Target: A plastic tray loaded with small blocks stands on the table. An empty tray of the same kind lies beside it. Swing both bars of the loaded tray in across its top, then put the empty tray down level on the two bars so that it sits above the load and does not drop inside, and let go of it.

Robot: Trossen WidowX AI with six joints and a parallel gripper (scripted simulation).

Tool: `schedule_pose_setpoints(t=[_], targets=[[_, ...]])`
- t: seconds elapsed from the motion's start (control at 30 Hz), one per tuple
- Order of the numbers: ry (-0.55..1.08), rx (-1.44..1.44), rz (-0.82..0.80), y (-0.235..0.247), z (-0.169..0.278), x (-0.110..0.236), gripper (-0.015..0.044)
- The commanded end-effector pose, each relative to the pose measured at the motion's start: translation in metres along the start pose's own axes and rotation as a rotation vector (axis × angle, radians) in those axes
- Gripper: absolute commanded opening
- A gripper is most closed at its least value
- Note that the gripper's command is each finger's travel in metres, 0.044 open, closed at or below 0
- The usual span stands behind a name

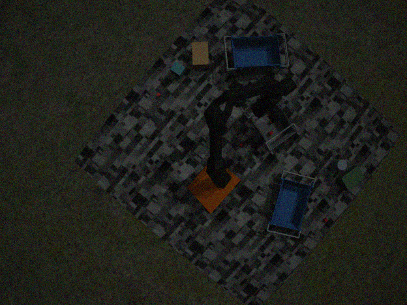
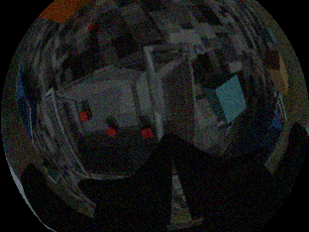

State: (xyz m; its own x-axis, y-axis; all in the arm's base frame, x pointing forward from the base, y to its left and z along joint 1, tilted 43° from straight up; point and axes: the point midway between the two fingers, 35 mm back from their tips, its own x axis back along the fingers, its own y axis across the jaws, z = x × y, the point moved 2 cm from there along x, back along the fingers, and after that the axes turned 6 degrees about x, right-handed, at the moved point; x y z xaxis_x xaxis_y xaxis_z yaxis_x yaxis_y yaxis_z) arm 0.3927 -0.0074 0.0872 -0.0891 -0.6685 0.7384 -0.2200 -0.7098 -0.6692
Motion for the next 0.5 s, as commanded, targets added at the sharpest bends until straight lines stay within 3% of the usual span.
schedule_pose_setpoints(t=[0.0, 0.37, 0.47], targets=[[0.000, 0.000, 0.000, 0.0001, 0.0000, 0.0001, 0.0000], [0.000, 0.000, 0.000, 0.0001, 0.0000, 0.0001, 0.0000], [0.000, 0.000, 0.000, 0.0001, 0.0000, 0.0001, 0.0079]])
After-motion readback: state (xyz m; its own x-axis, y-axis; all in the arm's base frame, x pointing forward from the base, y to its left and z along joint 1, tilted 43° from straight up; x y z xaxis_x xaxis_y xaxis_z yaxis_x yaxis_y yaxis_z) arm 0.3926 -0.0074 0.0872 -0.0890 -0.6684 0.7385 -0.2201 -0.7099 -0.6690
